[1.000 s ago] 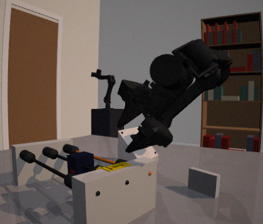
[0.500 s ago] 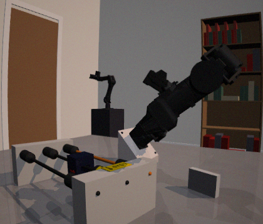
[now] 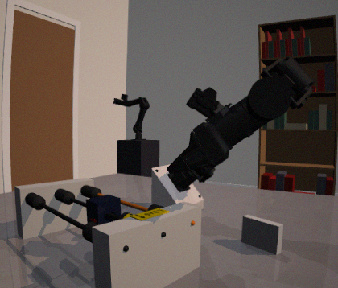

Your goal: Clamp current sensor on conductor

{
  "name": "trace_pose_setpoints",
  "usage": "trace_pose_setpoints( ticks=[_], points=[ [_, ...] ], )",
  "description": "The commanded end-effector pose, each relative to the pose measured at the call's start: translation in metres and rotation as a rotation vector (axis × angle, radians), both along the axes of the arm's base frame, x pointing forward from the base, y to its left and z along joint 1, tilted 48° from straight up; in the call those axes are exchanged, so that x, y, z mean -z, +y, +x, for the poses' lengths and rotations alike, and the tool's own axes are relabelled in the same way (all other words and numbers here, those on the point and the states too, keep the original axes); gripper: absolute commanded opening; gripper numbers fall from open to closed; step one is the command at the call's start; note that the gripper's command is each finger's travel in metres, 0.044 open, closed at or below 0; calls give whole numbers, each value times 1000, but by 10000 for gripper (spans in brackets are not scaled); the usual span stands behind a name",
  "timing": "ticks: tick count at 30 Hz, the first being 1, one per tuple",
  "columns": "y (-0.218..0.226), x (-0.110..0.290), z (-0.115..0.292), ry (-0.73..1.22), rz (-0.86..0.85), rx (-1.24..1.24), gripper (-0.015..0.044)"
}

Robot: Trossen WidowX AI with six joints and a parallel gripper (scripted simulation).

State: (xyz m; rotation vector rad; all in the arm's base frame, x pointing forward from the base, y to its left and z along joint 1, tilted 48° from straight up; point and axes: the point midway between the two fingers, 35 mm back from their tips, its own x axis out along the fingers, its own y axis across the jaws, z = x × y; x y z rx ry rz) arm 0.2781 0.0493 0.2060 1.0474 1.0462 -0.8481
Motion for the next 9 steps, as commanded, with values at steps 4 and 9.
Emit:
trace_pose_setpoints(
  ticks=[4, 9],
  points=[
    [0, 1, 0, 5, -1, -18, 440],
    [-1, 4, 2, 29, -7, -129, 440]
  ],
)
